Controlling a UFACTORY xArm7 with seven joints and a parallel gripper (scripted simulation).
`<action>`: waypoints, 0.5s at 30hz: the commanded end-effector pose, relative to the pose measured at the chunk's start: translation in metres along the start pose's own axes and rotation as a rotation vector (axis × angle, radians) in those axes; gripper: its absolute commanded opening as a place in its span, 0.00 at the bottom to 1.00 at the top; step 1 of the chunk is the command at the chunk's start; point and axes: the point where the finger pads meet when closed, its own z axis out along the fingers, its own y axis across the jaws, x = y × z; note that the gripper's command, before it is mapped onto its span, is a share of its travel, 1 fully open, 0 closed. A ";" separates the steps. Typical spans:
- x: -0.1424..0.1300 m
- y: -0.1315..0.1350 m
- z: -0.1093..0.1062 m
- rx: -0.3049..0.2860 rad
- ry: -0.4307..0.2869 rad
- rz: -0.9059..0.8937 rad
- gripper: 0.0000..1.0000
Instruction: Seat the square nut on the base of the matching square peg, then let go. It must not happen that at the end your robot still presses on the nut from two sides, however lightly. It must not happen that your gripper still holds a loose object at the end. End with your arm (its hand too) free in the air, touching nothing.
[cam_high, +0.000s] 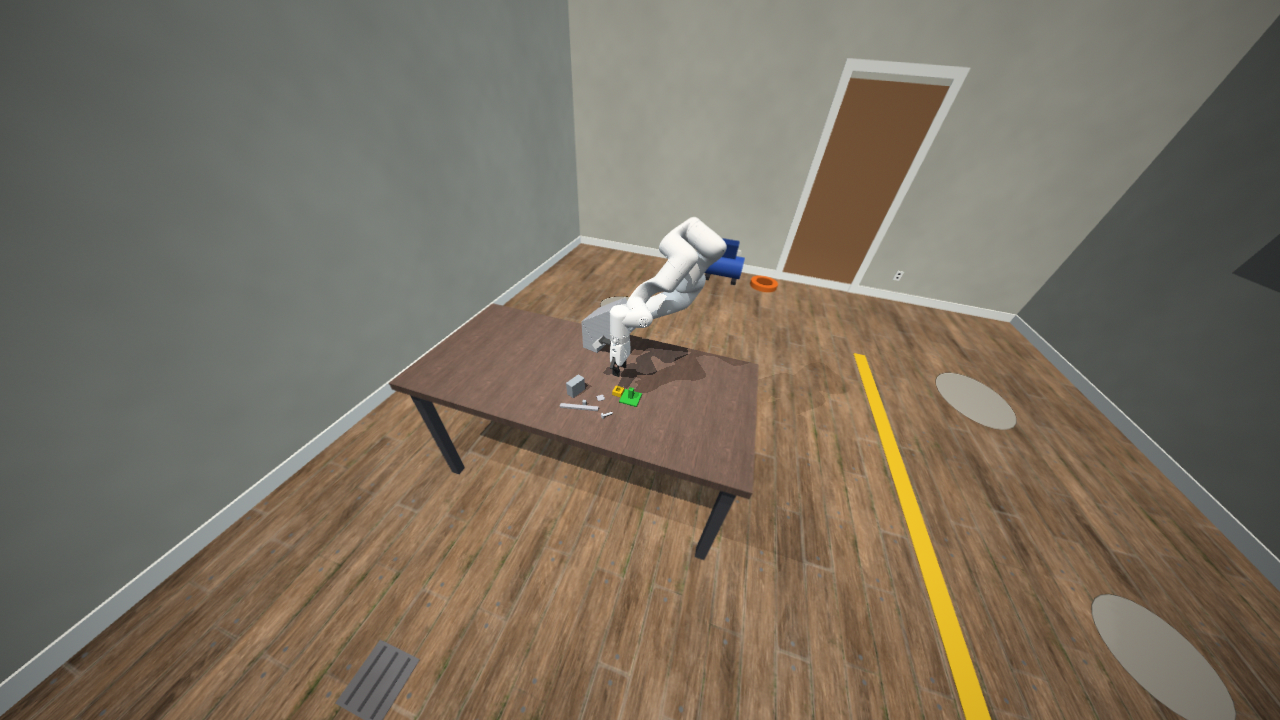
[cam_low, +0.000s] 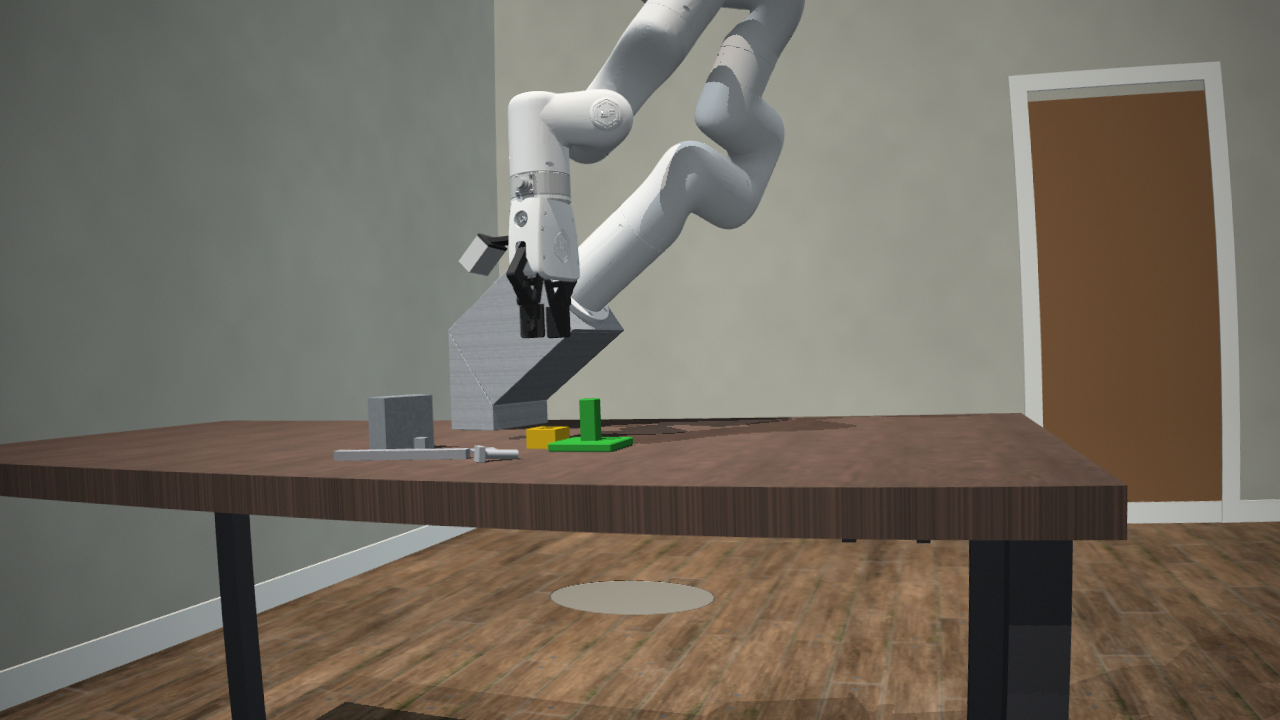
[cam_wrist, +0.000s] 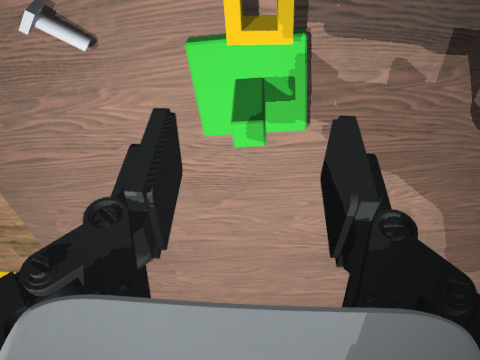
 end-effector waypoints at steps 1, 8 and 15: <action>0.000 0.001 0.006 -0.007 -0.005 0.187 0.60; 0.001 0.003 0.014 -0.016 -0.008 0.447 0.60; 0.001 0.005 0.026 -0.014 -0.006 0.783 0.60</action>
